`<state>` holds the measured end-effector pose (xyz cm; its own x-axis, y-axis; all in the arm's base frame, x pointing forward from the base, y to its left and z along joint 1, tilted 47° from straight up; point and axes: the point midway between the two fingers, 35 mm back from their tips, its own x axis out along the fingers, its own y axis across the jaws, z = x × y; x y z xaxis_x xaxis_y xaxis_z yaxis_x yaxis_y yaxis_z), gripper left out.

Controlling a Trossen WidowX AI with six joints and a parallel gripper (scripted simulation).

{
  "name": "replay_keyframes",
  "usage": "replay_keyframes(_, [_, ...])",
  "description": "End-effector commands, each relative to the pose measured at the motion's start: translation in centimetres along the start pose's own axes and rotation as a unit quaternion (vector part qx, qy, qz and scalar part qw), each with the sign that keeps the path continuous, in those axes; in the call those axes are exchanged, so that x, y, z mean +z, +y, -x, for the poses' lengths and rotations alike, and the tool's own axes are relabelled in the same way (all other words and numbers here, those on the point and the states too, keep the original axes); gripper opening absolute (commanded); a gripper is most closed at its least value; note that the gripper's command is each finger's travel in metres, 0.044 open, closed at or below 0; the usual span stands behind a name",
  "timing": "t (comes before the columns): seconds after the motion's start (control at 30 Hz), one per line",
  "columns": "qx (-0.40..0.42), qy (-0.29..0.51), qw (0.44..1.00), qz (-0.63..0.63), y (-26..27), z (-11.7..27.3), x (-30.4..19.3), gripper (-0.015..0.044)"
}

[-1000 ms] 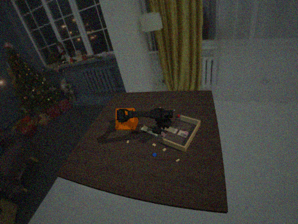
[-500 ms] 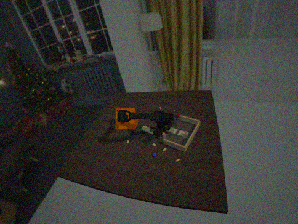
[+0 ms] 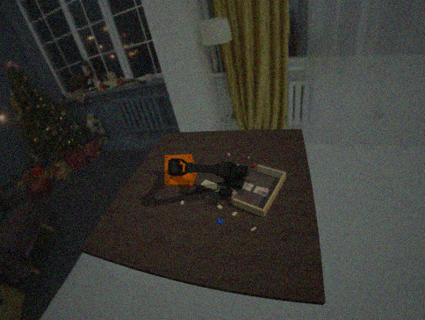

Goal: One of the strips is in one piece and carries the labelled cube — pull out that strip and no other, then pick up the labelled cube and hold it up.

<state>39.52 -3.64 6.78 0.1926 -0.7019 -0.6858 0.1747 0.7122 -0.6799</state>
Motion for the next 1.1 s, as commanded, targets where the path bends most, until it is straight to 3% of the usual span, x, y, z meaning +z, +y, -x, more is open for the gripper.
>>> replay_keyframes(0.0, [-0.002,0.003,1.0,0.005,0.2,-0.4,-0.2,0.025])
replay_keyframes(0.13, [-0.002,0.003,1.0,0.005,0.2,-0.4,-0.2,0.025])
replay_keyframes(0.27, [0.0,0.001,1.0,0.001,0.0,-0.2,-0.1,0.0145])
replay_keyframes(0.5, [0.0,0.001,1.0,0.001,0.0,-0.2,-0.1,0.0098])
replay_keyframes(0.63, [0.0,0.002,1.0,0.001,0.1,0.1,-0.4,0.0])
replay_keyframes(1.07, [-0.002,0.005,1.0,0.006,0.2,4.1,-6.1,0.0])
